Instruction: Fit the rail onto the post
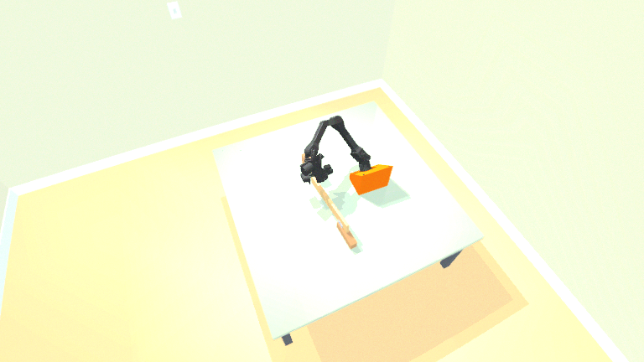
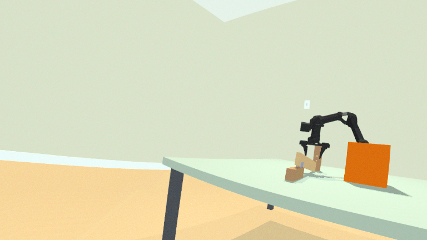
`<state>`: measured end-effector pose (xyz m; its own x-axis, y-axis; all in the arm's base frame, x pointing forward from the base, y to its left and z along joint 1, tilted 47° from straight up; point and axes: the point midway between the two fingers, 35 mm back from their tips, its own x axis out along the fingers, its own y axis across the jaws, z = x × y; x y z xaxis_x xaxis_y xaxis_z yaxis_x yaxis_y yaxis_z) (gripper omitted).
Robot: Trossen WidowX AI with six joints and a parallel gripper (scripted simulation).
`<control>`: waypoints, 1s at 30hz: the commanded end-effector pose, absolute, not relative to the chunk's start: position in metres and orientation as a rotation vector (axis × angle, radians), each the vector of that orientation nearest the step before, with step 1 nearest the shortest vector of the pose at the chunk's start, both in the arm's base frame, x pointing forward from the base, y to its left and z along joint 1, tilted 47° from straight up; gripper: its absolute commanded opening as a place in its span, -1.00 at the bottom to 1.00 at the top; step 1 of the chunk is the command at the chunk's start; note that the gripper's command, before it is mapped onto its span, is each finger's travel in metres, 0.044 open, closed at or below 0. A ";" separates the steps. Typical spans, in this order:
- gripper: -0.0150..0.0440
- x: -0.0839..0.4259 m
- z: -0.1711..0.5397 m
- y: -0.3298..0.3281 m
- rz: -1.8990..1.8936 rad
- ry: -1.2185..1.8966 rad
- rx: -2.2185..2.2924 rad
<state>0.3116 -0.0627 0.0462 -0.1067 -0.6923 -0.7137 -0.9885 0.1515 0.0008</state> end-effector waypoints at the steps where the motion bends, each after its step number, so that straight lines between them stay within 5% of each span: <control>1: 1.00 0.306 0.050 -0.065 0.726 1.891 -1.652; 30: 1.00 0.304 0.023 -0.092 0.726 1.889 -1.652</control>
<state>0.3064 -0.0876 0.0274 -0.1148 -0.7088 -0.6960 -0.9923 0.1148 0.0467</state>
